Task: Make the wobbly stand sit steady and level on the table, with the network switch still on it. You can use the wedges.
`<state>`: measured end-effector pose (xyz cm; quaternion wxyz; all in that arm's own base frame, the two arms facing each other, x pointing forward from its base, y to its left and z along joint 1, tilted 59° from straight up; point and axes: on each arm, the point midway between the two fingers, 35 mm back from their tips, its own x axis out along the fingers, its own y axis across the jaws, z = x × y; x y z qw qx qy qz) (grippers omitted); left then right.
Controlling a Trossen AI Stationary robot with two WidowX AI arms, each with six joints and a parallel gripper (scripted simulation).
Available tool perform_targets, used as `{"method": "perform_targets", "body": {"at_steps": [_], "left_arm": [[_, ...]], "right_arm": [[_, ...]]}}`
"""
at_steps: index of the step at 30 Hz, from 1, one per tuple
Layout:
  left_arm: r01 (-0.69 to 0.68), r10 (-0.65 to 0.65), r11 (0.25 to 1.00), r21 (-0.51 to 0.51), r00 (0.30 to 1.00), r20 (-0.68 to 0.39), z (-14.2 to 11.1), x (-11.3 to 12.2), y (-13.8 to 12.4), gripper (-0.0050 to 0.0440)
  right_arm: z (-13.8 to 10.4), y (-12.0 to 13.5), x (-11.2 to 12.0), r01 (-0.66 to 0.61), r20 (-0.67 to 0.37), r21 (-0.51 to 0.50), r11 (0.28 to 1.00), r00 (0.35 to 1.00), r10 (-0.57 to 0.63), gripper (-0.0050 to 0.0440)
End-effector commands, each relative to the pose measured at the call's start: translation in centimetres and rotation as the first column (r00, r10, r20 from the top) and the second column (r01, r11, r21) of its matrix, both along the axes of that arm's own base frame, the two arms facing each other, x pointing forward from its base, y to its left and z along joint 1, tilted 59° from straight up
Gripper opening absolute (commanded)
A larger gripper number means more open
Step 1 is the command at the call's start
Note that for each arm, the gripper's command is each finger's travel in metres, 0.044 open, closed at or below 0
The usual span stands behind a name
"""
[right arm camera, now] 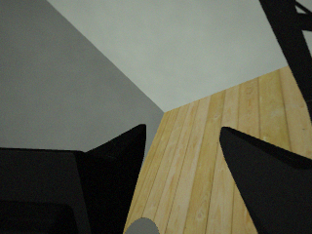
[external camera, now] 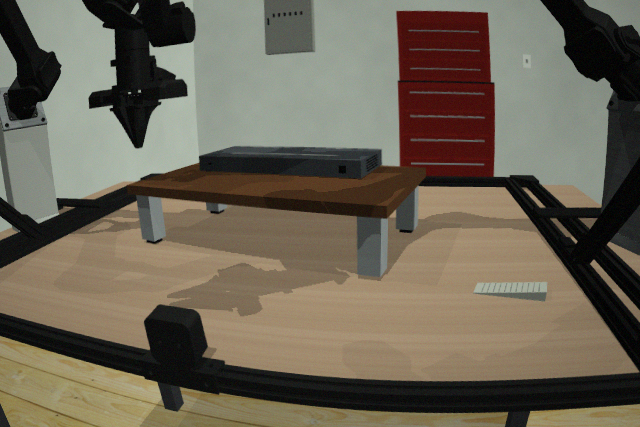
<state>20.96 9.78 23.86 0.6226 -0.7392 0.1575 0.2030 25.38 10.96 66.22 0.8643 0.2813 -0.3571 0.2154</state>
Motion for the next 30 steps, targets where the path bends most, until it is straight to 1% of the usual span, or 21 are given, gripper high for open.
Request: {"method": "perform_targets", "body": {"at_steps": [1, 5, 10, 16, 17, 22, 27, 30], "left_arm": [[0.0, 0.0, 1.0, 0.0, 1.0, 0.0, 0.0, 0.0, 0.0, 0.0], [0.0, 0.0, 1.0, 0.0, 1.0, 0.0, 0.0, 0.0, 0.0, 0.0], [0.0, 0.0, 1.0, 0.0, 1.0, 0.0, 0.0, 0.0, 0.0, 0.0], [0.0, 0.0, 1.0, 0.0, 1.0, 0.0, 0.0, 0.0, 0.0, 0.0], [0.0, 0.0, 1.0, 0.0, 1.0, 0.0, 0.0, 0.0, 0.0, 0.0], [0.0, 0.0, 1.0, 0.0, 1.0, 0.0, 0.0, 0.0, 0.0, 0.0], [0.0, 0.0, 1.0, 0.0, 1.0, 0.0, 0.0, 0.0, 0.0, 0.0], [0.0, 0.0, 1.0, 0.0, 1.0, 0.0, 0.0, 0.0, 0.0, 0.0]], "right_arm": [[-1.5, 0.4, 1.0, -0.008, -0.055, -0.004, 1.0, 0.998, 0.008, 0.0241], [-5.9, 1.2, 3.2, -0.029, -0.197, -0.008, 1.0, 0.98, 0.027, 0.0241], [-11.9, 1.8, 5.3, -0.041, -0.368, -0.007, 0.999, 0.929, 0.036, 0.0241], [-11.9, 1.8, 5.3, -0.041, -0.368, -0.007, 0.999, 0.929, 0.036, 0.0241], [-12.5, 2.4, 6.3, -0.04, -0.389, -0.024, 0.999, 0.921, 0.027, 0.0241], [-18.6, 2.4, 7.4, -0.039, -0.537, -0.019, 0.999, 0.844, 0.023, 0.0241], [-25.0, 2.1, 7.8, -0.024, -0.667, -0.016, 1.0, 0.745, 0.007, 0.0241], [-25.0, 2.1, 7.8, -0.024, -0.667, -0.016, 1.0, 0.745, 0.007, 0.0241]]}}
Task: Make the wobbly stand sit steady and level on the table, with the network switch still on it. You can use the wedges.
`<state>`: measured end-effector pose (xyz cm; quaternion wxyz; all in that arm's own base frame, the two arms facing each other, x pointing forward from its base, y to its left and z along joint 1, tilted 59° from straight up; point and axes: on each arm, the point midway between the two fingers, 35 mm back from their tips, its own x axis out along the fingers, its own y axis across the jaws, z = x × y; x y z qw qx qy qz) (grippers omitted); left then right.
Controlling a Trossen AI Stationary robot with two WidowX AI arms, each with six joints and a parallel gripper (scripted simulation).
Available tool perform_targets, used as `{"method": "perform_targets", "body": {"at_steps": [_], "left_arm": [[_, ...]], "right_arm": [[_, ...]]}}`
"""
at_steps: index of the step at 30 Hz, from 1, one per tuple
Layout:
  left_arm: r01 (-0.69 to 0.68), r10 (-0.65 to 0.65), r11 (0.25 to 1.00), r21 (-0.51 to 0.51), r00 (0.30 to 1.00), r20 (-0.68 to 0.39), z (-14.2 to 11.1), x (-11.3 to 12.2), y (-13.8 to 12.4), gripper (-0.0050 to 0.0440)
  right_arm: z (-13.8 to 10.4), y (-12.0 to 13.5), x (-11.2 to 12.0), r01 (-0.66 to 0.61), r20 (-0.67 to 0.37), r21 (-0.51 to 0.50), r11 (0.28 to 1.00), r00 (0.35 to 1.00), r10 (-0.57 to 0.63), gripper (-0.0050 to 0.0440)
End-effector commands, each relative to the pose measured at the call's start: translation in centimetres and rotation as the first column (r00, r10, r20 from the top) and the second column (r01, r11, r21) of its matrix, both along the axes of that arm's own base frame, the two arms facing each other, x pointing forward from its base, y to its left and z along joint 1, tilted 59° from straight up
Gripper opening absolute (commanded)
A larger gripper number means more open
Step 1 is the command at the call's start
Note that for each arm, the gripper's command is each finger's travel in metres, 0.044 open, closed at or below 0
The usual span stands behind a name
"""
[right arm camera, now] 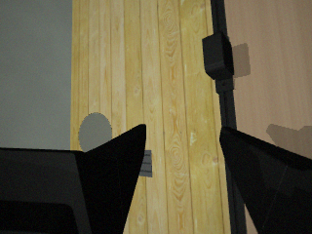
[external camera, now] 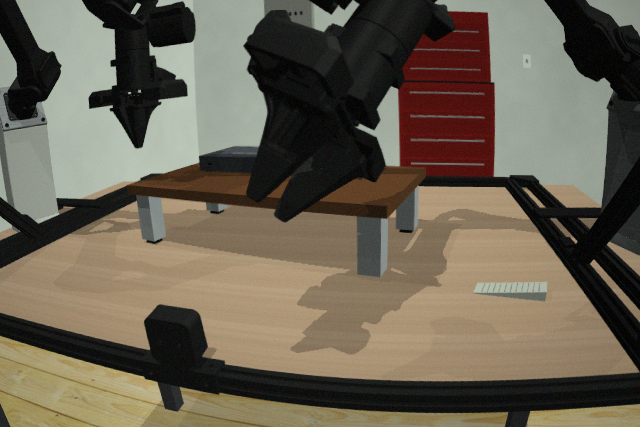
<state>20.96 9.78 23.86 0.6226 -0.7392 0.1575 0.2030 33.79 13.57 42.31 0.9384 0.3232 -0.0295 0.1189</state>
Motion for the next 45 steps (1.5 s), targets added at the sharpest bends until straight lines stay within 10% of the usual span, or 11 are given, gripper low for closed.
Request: {"method": "perform_targets", "body": {"at_steps": [1, 14, 21, 31, 45], "left_arm": [[0.0, 0.0, 1.0, 0.0, 1.0, 0.0, 0.0, 0.0, 0.0, 0.0], [0.0, 0.0, 1.0, 0.0, 1.0, 0.0, 0.0, 0.0, 0.0, 0.0], [0.0, 0.0, 1.0, 0.0, 1.0, 0.0, 0.0, 0.0, 0.0, 0.0], [0.0, 0.0, 1.0, 0.0, 1.0, 0.0, 0.0, 0.0, 0.0, 0.0], [0.0, 0.0, 1.0, 0.0, 1.0, 0.0, 0.0, 0.0, 0.0, 0.0]], "right_arm": [[-1.1, -0.5, -0.7, 0.005, -0.024, 0.016, 1.0, 1.0, -0.005, 0.0241], [-14.1, -2.1, -1.8, 0.075, -0.334, -0.022, 0.997, 0.939, -0.078, 0.0241], [-14.7, -1.9, -1.4, 0.073, -0.349, -0.037, 0.997, 0.934, -0.081, 0.0241], [-26.1, -5.3, -5.9, 0.169, -0.572, -0.092, 0.981, 0.798, -0.191, 0.0241], [-27.5, -5.8, -6.5, 0.179, -0.596, -0.107, 0.978, 0.776, -0.207, 0.0241]]}}
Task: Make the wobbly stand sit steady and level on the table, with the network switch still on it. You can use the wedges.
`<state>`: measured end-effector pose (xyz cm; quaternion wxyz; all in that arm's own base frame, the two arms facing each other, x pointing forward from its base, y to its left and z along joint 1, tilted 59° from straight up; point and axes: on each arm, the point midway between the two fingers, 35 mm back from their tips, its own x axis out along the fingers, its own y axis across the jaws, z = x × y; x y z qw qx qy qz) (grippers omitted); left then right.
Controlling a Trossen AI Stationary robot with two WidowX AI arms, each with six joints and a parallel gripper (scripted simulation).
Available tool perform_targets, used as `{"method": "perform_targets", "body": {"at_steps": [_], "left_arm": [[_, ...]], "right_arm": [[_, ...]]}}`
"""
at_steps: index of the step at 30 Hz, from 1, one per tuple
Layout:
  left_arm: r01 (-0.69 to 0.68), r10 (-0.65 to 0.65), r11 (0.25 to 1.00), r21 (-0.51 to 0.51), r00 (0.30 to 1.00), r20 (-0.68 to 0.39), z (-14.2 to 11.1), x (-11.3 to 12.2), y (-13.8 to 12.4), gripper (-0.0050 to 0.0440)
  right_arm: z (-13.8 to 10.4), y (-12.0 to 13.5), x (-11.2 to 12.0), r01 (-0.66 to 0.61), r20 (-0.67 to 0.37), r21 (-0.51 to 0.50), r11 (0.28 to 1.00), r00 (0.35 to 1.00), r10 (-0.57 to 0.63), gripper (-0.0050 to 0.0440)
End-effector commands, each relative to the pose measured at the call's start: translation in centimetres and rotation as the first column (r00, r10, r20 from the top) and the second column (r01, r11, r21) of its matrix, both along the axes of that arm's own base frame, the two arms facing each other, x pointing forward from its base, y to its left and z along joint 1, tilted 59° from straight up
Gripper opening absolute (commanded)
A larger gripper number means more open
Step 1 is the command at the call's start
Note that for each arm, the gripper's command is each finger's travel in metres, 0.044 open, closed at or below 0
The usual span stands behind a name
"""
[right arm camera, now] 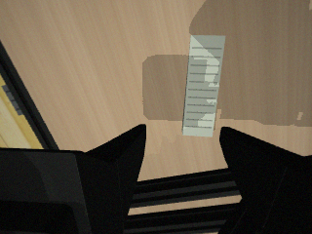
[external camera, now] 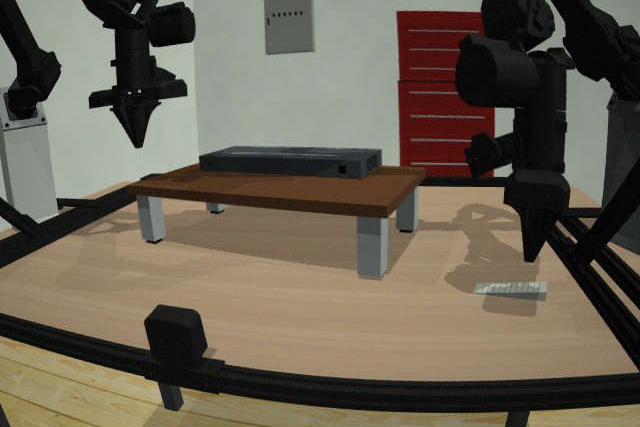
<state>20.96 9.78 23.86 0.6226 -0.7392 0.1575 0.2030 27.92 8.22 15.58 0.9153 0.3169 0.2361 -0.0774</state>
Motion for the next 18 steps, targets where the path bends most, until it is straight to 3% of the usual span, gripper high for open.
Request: {"method": "perform_targets", "body": {"at_steps": [1, 18], "left_arm": [[0.0, 0.0, 1.0, 0.0, 1.0, 0.0, 0.0, 0.0, 0.0, 0.0], [0.0, 0.0, 1.0, 0.0, 1.0, 0.0, 0.0, 0.0, 0.0, 0.0]], "right_arm": [[-1.05, -0.55, -0.81, 0.019, -0.021, 0.001, 1.0, 1.0, -0.019, 0.0241], [-1.54, -0.78, -1.15, 0.026, -0.031, 0.001, 1.0, 0.999, -0.026, 0.0241]]}}
